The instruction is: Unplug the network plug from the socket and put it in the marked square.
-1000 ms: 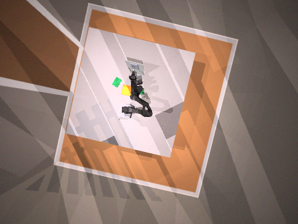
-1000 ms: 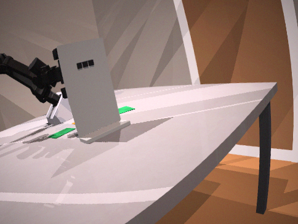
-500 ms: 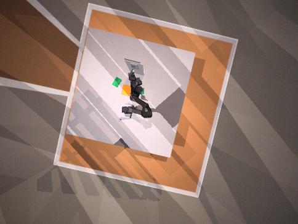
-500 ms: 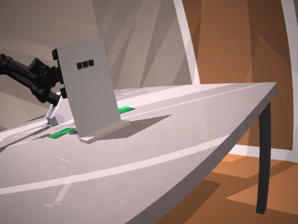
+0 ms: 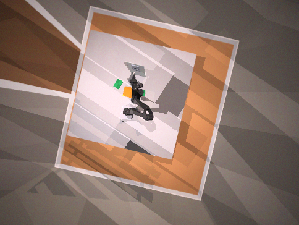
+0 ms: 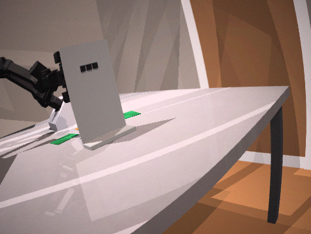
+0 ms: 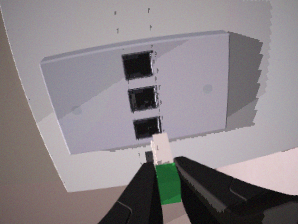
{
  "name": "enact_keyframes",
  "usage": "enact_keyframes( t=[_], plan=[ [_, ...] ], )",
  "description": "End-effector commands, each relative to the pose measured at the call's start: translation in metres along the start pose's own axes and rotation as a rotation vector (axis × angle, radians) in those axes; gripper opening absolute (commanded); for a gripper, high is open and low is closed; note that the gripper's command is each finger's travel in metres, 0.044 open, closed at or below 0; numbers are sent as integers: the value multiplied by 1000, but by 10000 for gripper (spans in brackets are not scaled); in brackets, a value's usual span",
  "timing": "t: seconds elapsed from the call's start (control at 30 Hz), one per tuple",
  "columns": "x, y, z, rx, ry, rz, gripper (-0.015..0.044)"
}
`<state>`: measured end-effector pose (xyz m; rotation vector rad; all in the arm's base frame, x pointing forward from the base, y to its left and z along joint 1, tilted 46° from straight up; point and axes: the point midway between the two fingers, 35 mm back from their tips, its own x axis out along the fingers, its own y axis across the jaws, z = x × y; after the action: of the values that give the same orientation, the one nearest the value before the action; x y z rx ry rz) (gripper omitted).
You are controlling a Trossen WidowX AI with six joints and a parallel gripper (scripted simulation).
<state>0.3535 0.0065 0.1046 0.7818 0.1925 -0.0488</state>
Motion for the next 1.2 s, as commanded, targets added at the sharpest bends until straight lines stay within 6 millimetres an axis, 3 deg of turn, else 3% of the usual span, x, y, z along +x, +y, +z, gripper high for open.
enact_keyframes(
  t=[0.0, 0.5, 1.17],
  plan=[
    [-3, -1, -1, 4, -4, -5, 0],
    [-9, 2, -3, 0, 0, -1, 0],
    [-24, 48, -6, 6, -1, -5, 0]
  ],
)
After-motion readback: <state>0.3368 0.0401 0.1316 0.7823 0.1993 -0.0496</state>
